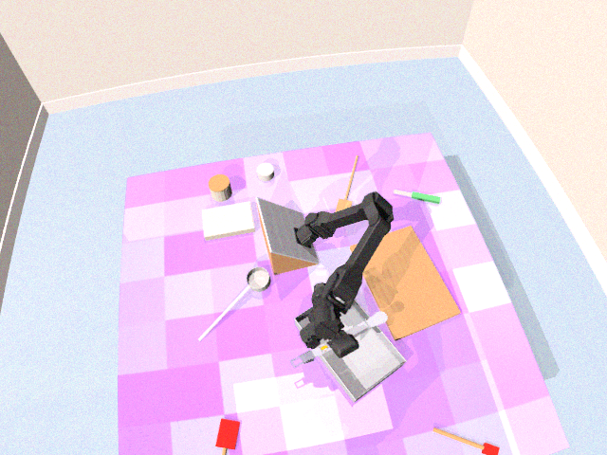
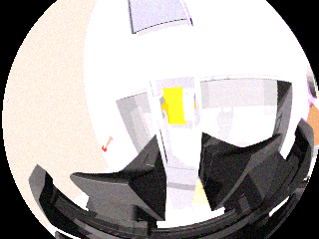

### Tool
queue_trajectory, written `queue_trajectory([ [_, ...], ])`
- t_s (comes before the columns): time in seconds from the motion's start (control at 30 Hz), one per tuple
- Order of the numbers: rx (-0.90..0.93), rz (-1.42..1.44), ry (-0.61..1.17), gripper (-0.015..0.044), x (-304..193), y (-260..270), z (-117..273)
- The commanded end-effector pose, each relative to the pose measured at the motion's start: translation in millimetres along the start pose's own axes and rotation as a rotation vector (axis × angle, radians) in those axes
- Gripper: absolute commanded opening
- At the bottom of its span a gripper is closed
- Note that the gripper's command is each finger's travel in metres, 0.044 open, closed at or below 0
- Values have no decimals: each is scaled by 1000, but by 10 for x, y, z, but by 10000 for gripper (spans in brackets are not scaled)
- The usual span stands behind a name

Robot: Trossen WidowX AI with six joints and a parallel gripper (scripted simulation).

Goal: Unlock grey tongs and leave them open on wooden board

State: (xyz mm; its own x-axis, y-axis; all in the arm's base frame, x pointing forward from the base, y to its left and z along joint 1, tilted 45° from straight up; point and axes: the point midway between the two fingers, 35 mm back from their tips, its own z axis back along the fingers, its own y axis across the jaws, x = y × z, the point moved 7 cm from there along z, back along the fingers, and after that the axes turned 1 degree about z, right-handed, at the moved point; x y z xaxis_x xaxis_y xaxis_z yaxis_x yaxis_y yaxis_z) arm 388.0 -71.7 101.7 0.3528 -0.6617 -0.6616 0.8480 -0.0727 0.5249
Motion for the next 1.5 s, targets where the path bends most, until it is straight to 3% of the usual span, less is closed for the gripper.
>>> queue_trajectory([
  [0.0, 6, 8, 4, -150, -8, 30, 23],
  [1.47, -495, 10, 6, -150, 46, 269, -52],
])
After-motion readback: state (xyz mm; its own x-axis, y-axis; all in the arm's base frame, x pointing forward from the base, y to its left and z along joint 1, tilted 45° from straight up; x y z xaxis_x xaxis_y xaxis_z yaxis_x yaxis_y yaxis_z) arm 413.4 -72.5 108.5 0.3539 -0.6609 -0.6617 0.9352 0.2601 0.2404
